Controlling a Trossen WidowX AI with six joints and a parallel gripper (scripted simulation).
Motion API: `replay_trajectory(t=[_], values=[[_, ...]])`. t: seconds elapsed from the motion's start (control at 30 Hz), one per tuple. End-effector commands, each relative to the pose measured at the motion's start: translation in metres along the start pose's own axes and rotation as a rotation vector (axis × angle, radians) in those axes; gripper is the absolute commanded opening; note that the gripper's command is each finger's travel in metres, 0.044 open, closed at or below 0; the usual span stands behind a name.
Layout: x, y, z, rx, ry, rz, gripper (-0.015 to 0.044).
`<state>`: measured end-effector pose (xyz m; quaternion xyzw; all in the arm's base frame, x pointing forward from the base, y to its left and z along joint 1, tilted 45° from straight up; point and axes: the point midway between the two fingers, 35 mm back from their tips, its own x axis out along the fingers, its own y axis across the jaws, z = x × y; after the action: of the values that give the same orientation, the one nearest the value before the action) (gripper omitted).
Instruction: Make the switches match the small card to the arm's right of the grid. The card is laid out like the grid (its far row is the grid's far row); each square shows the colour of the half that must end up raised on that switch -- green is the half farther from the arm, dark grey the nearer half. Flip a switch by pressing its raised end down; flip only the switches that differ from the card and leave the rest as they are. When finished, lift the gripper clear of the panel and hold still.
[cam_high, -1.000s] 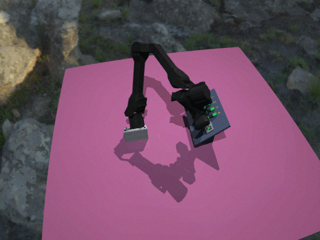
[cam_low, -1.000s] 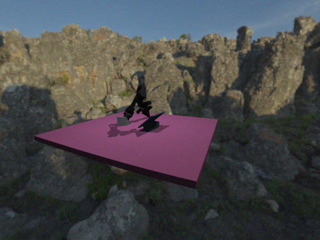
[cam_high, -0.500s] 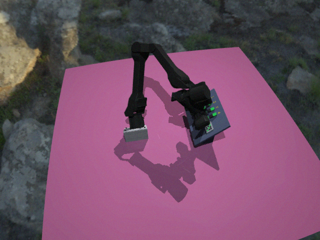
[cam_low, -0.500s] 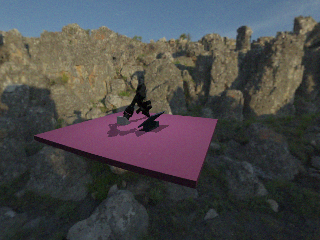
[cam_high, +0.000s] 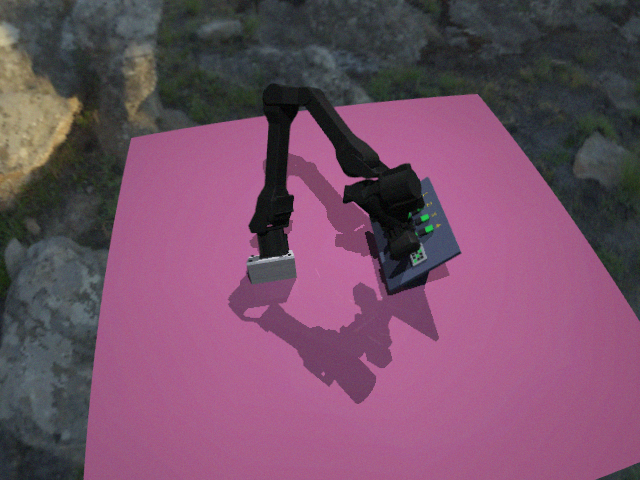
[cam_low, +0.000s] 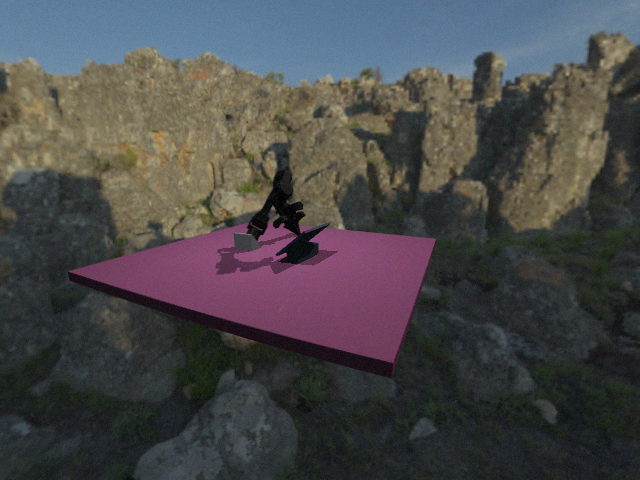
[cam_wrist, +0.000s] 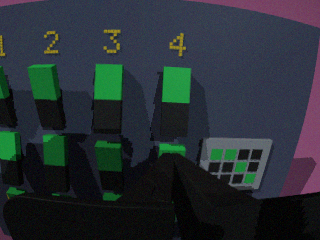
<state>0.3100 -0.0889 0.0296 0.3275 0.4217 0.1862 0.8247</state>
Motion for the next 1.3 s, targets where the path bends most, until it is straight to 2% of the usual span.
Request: replay_trajectory(t=[0.0,0.77,0.83,0.97,1.27], values=[[0.001,-0.001,0.000,0.002,0.000,-0.004,0.0000],[0.004,-0.001,0.000,0.002,0.000,-0.003,0.0000],[-0.007,-0.001,0.000,0.000,-0.002,-0.003,0.0000],[-0.058,-0.002,-0.003,0.004,-0.021,-0.007,0.0000],[-0.061,0.014,-0.005,0.004,-0.021,-0.008,0.0000]])
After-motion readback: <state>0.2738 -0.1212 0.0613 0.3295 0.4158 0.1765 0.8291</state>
